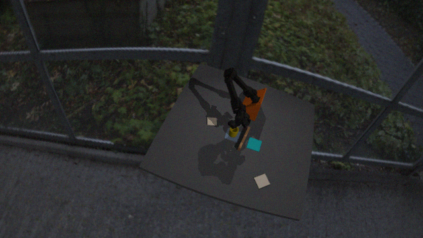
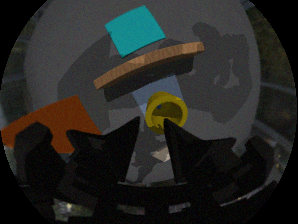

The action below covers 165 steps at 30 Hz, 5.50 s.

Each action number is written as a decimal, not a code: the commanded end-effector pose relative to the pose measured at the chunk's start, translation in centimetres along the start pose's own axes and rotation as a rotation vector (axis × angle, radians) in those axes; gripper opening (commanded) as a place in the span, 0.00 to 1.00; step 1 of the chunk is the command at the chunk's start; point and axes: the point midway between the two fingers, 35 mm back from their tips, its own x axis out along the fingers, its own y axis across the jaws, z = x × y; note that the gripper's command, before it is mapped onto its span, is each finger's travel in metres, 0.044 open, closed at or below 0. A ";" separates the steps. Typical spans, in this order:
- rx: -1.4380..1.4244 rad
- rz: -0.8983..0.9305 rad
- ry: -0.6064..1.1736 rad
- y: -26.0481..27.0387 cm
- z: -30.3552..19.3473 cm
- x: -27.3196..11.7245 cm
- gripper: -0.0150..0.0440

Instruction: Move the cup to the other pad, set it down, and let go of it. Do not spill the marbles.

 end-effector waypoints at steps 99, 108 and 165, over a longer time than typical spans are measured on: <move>-0.022 0.012 0.015 1.0 0.4 -1.5 0.25; -0.019 0.011 0.013 1.3 1.3 -1.6 0.25; -0.011 0.011 0.004 5.8 12.3 -2.1 0.25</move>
